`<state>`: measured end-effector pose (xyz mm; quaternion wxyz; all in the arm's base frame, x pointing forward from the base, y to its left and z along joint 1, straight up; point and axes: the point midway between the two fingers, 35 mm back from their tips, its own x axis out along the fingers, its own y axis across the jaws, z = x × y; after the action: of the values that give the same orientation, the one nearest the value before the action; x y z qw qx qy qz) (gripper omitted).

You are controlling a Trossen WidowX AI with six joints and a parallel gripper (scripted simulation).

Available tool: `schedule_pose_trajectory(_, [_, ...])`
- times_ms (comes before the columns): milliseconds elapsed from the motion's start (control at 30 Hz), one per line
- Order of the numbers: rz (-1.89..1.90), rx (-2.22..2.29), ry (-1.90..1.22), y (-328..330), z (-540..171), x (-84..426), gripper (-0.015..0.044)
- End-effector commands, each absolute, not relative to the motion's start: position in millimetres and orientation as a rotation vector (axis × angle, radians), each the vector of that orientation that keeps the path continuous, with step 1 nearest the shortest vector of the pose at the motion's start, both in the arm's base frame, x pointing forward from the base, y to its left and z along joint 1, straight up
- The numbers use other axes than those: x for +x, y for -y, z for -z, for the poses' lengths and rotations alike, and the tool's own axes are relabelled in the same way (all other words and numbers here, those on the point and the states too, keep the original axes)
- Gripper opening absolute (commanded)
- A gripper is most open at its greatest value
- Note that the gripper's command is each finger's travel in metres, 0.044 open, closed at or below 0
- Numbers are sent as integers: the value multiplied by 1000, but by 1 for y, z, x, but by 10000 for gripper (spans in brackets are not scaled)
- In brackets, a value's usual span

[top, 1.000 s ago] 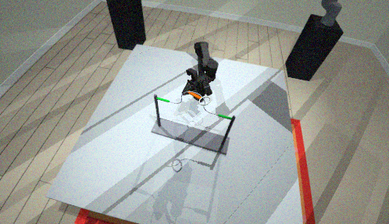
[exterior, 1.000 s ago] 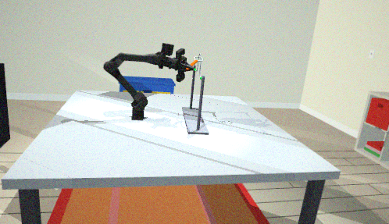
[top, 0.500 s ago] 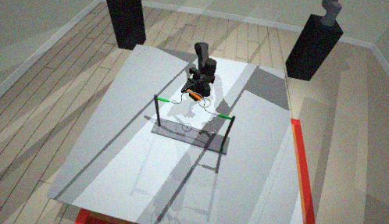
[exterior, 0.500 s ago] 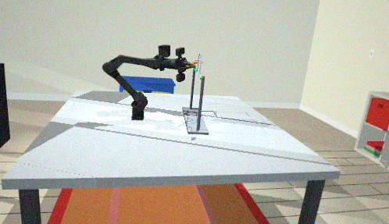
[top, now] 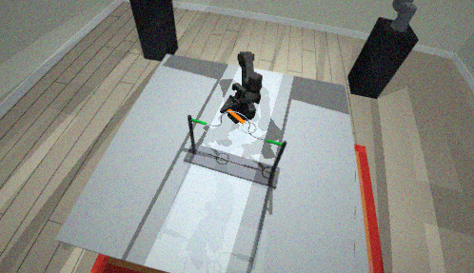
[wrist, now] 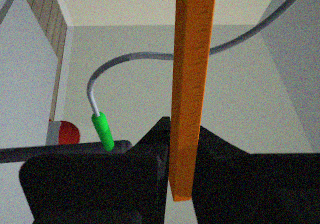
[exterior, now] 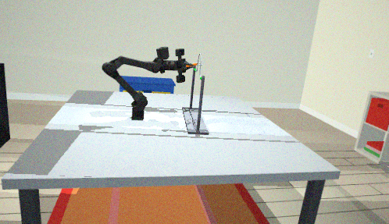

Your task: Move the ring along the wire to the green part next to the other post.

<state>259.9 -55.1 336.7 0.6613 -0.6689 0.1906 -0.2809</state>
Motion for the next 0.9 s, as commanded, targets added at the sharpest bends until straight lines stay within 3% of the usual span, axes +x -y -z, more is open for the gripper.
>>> schedule_pose_trajectory(0, [633, -1514, -430, 56, -331, 260, -150])
schedule_pose_trajectory(867, [476, -1083, -415, 46, -258, 272, -150])
